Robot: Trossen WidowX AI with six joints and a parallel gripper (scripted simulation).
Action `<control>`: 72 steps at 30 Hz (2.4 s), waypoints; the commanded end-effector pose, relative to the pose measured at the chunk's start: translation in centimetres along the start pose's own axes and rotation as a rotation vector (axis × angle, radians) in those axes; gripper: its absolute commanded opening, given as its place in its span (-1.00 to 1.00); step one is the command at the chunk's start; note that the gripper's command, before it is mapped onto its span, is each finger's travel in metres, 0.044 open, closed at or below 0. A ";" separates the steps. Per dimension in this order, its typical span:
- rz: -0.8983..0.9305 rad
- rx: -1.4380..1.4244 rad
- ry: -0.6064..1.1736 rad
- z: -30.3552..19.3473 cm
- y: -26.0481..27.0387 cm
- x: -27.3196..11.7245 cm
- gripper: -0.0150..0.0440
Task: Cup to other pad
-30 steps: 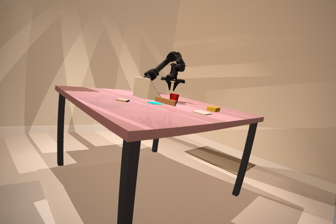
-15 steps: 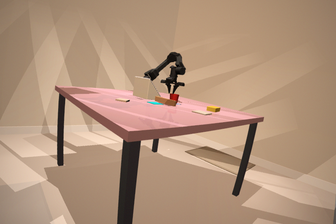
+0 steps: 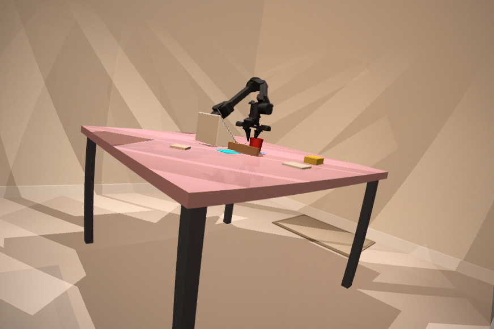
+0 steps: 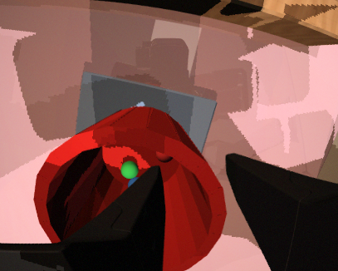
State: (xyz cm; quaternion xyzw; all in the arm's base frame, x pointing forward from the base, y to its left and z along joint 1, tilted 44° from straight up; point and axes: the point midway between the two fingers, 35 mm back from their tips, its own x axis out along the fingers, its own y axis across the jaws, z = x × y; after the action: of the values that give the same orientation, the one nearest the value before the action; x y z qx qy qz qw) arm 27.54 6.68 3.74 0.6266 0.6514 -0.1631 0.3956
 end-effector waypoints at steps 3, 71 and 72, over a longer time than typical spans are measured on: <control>-0.006 0.012 0.010 -0.1 -0.3 1.3 0.01; -0.009 0.021 0.014 0.5 -0.7 -5.0 -0.49; -0.009 0.021 0.014 0.5 -0.7 -5.0 -0.49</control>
State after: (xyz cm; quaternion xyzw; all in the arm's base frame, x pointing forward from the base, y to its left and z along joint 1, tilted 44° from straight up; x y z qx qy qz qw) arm 26.52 2.74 6.82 0.6289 0.6552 -0.1670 0.3838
